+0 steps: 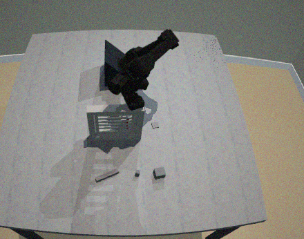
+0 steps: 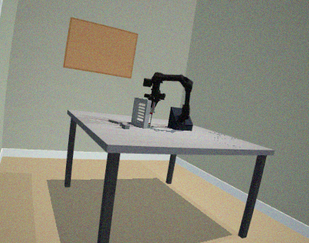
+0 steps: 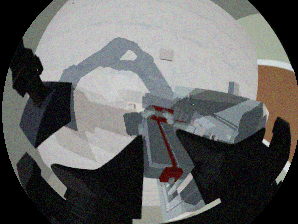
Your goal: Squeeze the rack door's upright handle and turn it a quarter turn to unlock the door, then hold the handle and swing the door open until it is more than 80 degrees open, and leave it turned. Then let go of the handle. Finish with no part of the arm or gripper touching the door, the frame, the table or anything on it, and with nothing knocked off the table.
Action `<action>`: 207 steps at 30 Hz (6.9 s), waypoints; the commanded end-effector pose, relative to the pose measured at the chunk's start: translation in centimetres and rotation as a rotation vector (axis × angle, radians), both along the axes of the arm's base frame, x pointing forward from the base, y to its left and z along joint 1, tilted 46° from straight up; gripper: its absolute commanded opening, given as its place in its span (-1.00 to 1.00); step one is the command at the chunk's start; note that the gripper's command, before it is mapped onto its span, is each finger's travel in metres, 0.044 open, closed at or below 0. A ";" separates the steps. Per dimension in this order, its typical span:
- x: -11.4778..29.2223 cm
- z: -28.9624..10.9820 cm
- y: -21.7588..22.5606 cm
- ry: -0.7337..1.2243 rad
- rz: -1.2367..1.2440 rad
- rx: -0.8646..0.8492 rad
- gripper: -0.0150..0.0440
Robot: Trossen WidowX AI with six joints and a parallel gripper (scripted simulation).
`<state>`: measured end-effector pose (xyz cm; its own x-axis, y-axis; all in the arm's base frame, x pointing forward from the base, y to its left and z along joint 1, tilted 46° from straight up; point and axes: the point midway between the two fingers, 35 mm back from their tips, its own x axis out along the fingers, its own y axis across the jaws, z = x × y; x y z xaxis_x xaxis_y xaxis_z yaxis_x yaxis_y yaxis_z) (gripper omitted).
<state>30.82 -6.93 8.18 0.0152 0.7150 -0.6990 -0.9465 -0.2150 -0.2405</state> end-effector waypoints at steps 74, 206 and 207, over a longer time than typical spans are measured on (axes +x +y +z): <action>0.1 0.0 0.0 2.488 -2.436 0.055 0.46; -9.4 -6.3 -6.0 1.742 -1.712 0.032 -0.46; -9.5 -6.5 -6.2 1.730 -1.701 0.032 -0.46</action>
<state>21.61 -12.61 2.21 0.0116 0.7124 -0.7017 0.5690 0.5724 0.5904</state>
